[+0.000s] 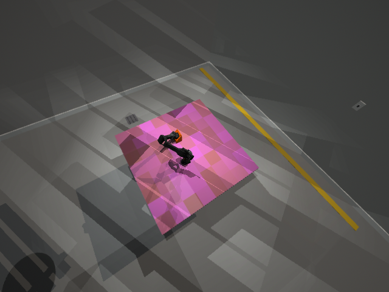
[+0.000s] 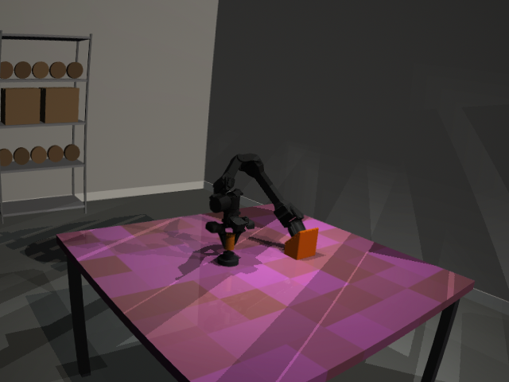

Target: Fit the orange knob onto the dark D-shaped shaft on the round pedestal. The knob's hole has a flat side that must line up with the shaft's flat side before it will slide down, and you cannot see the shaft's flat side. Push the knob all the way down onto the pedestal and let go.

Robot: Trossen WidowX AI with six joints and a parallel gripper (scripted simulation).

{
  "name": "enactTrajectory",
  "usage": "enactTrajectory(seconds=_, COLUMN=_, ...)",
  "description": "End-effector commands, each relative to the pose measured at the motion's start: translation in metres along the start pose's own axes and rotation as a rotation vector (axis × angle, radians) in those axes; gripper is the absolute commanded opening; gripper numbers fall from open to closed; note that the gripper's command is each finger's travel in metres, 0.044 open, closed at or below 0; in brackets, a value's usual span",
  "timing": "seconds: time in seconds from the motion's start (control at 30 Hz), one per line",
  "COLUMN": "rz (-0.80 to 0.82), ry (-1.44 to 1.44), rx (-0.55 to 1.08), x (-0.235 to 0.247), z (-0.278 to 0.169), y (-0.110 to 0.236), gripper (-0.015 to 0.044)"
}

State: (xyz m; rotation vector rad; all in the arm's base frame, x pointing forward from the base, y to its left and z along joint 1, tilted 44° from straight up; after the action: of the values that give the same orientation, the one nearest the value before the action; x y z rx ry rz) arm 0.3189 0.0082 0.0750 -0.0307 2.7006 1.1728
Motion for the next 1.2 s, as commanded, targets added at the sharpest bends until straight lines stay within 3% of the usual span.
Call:
enactTrajectory(seconds=0.0, rz=-0.002, ry=0.006, rx=0.0, x=-0.0002, z=-0.0004, y=-0.0002, gripper=0.0)
enactTrajectory(seconds=1.17, rz=-0.002, ry=0.215, rx=0.001, x=-0.0001, z=-0.0005, y=-0.0013, gripper=0.0)
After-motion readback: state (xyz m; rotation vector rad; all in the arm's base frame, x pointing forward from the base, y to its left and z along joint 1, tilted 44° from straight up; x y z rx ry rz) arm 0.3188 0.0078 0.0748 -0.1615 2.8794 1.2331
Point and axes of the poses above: the point midway between the two fingers, 35 mm back from their tips, its own y axis back along the fingers, its own x axis across the jaws, z = x × y, the point moved 1 cm from there along y, back along the fingers, and after that the axes turned 6 degrees about -y, right-handed, at the moved point
